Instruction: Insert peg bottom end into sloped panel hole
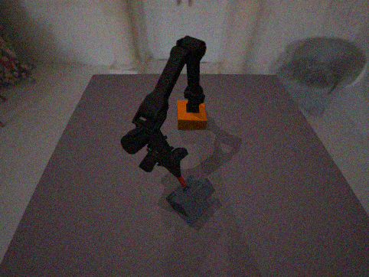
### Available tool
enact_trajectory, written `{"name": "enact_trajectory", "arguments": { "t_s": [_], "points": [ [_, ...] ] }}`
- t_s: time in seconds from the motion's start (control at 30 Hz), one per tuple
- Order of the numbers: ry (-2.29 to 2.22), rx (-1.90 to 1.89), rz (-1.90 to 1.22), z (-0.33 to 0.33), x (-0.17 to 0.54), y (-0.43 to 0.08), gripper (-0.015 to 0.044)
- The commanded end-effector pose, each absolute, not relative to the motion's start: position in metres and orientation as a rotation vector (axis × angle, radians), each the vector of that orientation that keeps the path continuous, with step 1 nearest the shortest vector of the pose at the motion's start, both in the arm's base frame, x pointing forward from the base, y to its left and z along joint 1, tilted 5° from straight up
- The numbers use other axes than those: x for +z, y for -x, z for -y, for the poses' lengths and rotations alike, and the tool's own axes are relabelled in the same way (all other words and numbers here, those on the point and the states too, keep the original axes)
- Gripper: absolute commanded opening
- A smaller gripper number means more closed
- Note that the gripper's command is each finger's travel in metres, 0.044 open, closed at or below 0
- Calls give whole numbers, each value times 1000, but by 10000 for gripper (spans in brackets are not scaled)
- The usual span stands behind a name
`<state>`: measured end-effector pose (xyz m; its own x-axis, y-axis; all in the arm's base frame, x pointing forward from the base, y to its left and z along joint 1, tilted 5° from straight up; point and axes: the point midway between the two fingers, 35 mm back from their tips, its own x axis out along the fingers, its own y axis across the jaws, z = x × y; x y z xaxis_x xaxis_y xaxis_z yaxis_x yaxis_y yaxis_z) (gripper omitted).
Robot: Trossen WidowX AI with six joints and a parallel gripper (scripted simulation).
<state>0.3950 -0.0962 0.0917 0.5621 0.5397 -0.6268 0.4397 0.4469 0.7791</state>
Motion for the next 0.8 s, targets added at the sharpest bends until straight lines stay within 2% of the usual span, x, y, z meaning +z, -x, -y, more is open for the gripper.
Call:
{"name": "enact_trajectory", "arguments": {
  "t_s": [0.0, 0.77],
  "points": [
    [-1172, 70, -1042, 93, 85, -396, 0],
    [-1164, 78, -1035, 95, 89, -394, 0]
  ]
}}
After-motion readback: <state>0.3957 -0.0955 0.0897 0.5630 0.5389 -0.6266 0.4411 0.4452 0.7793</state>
